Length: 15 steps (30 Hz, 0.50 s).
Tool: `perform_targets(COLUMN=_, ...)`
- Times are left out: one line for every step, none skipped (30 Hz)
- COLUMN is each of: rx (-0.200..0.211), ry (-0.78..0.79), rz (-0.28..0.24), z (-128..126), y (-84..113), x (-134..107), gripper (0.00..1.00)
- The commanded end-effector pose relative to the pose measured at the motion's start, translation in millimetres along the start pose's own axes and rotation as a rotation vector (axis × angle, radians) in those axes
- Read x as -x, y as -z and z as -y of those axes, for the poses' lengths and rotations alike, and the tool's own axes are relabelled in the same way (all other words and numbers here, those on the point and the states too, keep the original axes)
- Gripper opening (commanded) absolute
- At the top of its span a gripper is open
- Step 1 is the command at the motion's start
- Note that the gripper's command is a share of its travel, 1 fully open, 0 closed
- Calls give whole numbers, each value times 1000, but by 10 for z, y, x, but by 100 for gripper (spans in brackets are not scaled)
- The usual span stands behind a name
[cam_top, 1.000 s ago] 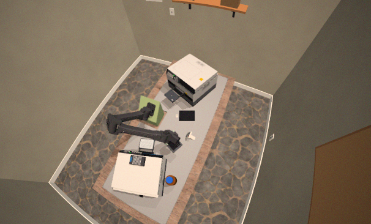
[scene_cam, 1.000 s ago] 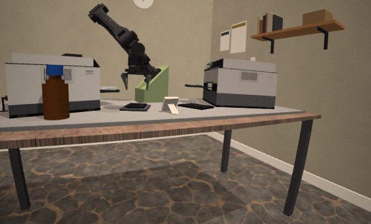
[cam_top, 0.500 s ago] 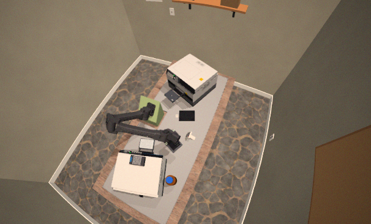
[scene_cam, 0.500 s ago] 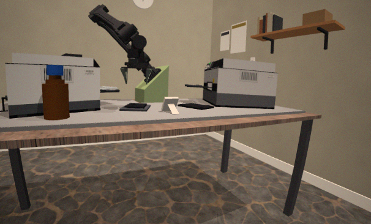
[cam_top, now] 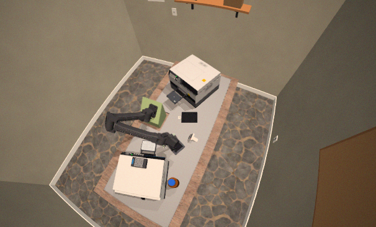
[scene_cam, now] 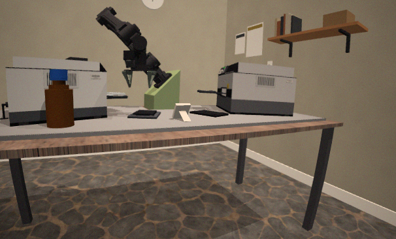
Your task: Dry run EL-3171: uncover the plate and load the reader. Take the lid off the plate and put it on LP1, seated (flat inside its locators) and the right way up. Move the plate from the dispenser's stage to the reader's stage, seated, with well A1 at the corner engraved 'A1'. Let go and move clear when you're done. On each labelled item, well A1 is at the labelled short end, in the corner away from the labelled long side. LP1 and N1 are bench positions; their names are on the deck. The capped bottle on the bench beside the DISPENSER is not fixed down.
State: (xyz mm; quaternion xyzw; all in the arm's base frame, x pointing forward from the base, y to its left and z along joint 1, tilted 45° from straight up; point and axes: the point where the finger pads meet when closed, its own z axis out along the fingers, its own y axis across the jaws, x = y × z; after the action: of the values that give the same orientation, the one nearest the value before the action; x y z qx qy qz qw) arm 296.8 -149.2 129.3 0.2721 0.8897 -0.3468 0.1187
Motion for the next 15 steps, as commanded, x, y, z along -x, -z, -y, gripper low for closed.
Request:
perform_targets(rx=5, ry=-182, rz=10, z=209, y=117, x=155, gripper=100)
perform_targets(rx=6, ry=-217, rz=11, z=258, y=113, x=137, gripper=100)
perform_targets(rx=7, ry=-249, rz=11, z=301, y=110, x=116, gripper=100)
perform_targets(rx=8, ry=-280, rz=10, z=339, y=107, x=93, gripper=100)
perform_targets(rx=9, ry=-307, rz=9, z=371, y=100, x=63, gripper=100)
perform_targets(rx=8, ry=-332, rz=3, z=404, y=91, x=23, gripper=100)
perform_targets(rx=6, ry=-355, rz=-2, z=437, y=80, x=-16, gripper=100)
perform_targets(rx=5, ry=-378, rz=-9, z=469, y=68, x=-58, gripper=100)
perform_targets(rx=4, ry=-401, rz=-13, z=504, y=63, x=-85, gripper=100)
perform_targets(rx=3, ry=-426, rz=-16, z=542, y=59, x=-106, gripper=100)
perform_targets(rx=3, ry=-426, rz=-16, z=542, y=59, x=-106, gripper=100)
perform_targets(rx=3, ry=-426, rz=-16, z=542, y=59, x=-106, gripper=100)
perform_targets(rx=6, ry=-430, rz=-6, z=544, y=80, x=-57, gripper=100)
perform_targets(rx=12, ry=-460, rz=-1, z=577, y=101, x=-41, gripper=100)
perform_targets(rx=13, ry=-490, rz=-2, z=628, y=113, x=-54, gripper=100)
